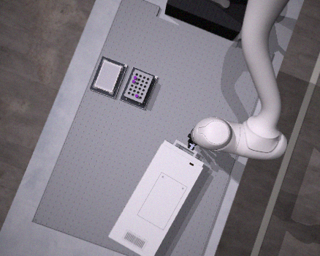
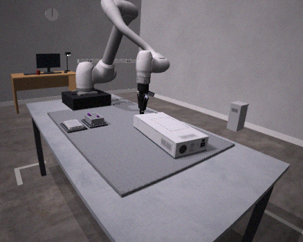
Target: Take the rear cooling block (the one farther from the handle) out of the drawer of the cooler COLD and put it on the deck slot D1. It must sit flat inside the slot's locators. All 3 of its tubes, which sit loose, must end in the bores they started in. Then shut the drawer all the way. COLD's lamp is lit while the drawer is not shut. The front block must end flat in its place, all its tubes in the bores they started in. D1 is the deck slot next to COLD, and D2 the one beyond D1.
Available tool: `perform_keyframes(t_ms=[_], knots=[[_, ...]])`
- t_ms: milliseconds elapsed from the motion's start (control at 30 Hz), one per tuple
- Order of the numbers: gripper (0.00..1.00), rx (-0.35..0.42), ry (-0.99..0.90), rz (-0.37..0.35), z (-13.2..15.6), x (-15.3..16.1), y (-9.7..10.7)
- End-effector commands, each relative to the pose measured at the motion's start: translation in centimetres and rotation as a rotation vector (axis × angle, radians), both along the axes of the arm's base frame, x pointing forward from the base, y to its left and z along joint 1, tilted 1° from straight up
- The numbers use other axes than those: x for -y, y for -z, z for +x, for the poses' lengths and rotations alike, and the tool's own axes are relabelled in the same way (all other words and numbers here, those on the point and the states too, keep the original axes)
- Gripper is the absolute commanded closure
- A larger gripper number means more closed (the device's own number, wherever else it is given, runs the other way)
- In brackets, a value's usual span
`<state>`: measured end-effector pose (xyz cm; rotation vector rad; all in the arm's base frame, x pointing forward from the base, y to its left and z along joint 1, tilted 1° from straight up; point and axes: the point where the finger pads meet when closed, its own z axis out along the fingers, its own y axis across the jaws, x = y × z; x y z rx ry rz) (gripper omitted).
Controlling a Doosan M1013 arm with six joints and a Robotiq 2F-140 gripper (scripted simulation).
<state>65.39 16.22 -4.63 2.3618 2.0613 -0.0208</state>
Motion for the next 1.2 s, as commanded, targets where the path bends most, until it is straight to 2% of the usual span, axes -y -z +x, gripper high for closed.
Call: perform_keyframes(t_ms=[0, 500, 1167], knots=[[0.9, 0.004, 0.0, 0.002, -0.6, -0.3, -0.1], [0.9, 0.001, -0.001, 0.001, -0.5, -0.2, -0.1], [0.9, 0.003, -0.001, 0.002, -0.4, -0.4, -2.8]])
